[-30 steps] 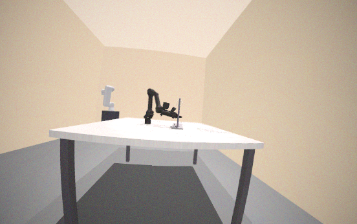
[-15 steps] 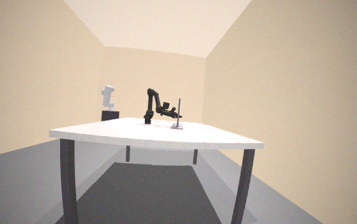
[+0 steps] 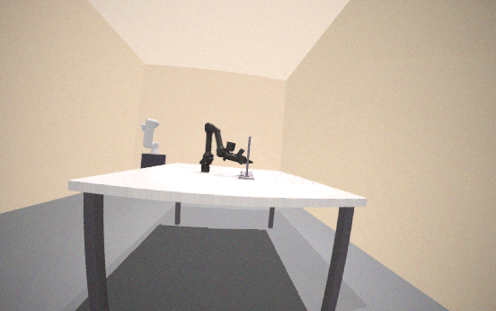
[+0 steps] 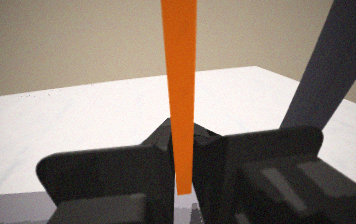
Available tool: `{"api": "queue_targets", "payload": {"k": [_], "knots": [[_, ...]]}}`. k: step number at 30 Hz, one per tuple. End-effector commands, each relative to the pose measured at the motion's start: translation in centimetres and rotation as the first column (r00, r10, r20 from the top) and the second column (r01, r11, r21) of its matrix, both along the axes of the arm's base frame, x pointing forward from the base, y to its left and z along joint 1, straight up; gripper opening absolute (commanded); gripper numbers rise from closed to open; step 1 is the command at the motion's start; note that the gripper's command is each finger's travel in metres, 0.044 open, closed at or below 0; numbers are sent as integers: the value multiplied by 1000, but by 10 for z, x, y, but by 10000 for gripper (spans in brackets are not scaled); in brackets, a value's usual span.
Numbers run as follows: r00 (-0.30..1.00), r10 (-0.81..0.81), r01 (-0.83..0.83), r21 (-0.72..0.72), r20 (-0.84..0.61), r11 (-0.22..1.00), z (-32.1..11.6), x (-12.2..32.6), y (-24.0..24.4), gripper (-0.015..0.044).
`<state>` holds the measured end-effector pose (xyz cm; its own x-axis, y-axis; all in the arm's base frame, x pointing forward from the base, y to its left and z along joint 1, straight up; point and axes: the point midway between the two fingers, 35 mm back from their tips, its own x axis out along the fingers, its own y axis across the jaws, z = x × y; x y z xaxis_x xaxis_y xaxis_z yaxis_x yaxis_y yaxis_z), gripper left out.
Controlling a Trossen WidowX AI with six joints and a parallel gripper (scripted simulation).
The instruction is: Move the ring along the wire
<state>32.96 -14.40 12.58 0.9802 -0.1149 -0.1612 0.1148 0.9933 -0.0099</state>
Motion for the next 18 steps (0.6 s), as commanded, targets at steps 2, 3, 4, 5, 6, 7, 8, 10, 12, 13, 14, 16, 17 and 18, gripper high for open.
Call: {"api": "queue_targets", "payload": {"k": [2, 3, 4, 5, 6, 7, 8, 10, 12, 13, 14, 16, 17, 18], "knots": [[1000, 0, 0, 0, 0, 1000, 0, 0, 0, -150], [1000, 0, 0, 0, 0, 1000, 0, 0, 0, -150], [1000, 0, 0, 0, 0, 1000, 0, 0, 0, -150], [1000, 0, 0, 0, 0, 1000, 0, 0, 0, -150], [1000, 0, 0, 0, 0, 1000, 0, 0, 0, -150], [1000, 0, 0, 0, 0, 1000, 0, 0, 0, -150], [1000, -1, 1, 0, 0, 1000, 1, 0, 0, -150], [1000, -1, 1, 0, 0, 1000, 4, 0, 0, -150], [1000, -2, 2, -1, 1, 1000, 7, 0, -1, -150], [1000, -3, 3, -1, 1, 1000, 9, 0, -1, -150], [1000, -3, 3, -1, 1, 1000, 11, 0, -1, -150], [1000, -5, 5, -1, 1, 1000, 16, 0, -1, -150], [1000, -5, 5, -1, 1, 1000, 18, 0, -1, -150], [1000, -6, 6, -1, 1, 1000, 20, 0, -1, -150]]}}
